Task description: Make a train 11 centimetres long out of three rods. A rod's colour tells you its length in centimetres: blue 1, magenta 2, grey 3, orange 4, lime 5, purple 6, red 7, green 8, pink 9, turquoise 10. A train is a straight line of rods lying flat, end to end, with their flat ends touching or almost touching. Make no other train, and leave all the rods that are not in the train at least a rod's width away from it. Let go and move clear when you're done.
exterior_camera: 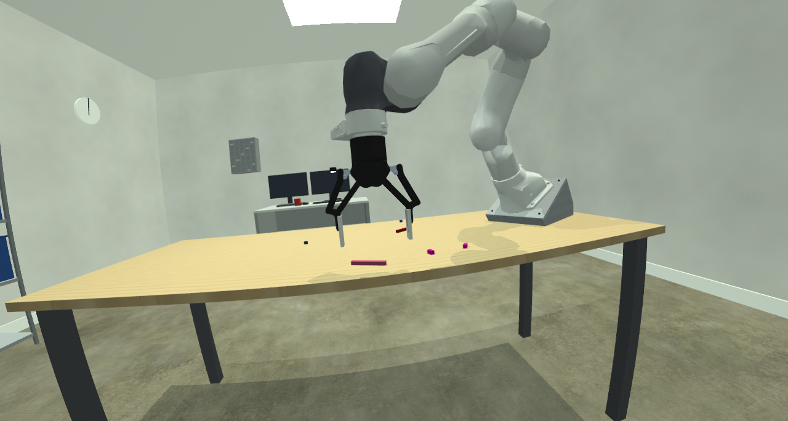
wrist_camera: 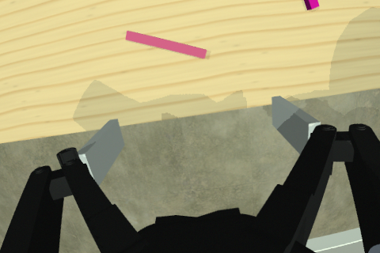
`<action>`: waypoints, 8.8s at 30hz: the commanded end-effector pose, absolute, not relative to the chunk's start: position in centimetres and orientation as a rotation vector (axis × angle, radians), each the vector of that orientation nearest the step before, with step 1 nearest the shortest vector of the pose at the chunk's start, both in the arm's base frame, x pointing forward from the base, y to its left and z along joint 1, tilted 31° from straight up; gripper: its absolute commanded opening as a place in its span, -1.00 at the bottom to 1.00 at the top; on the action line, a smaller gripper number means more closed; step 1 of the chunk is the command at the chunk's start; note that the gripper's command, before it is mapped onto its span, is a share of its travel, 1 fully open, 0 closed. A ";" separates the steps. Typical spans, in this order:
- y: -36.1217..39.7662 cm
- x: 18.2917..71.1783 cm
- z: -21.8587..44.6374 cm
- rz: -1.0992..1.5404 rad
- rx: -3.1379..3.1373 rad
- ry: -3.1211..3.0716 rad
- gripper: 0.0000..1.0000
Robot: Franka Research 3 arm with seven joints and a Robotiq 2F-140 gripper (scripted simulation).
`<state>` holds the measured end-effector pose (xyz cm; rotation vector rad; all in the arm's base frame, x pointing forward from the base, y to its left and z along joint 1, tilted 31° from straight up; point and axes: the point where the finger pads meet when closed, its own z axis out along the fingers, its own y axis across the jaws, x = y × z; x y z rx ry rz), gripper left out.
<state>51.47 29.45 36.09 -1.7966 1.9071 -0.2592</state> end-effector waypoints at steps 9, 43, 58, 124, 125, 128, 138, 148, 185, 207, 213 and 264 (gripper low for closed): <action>29.3 51.5 36.1 -0.264 -1.801 1.904 1.00; 29.3 51.5 36.1 -0.264 -1.801 1.904 1.00; 29.3 51.5 36.1 -0.264 -1.801 1.904 1.00; 22.8 34.7 28.5 -0.053 -1.076 2.154 1.00; 22.6 34.2 28.0 -0.054 -1.085 2.170 1.00; 22.0 32.5 26.6 -0.057 -1.113 2.214 1.00; 20.7 28.6 23.9 -0.063 -1.185 2.313 1.00; 20.7 28.5 23.9 -0.063 -1.186 2.314 -0.54; 20.7 28.6 23.7 -0.063 -1.186 2.314 -0.54; 21.2 29.7 21.8 -0.063 -1.186 2.314 -0.54; 21.3 30.1 21.1 -0.064 -1.186 2.314 -0.54; 21.7 31.0 19.4 -0.063 -1.186 2.314 -0.54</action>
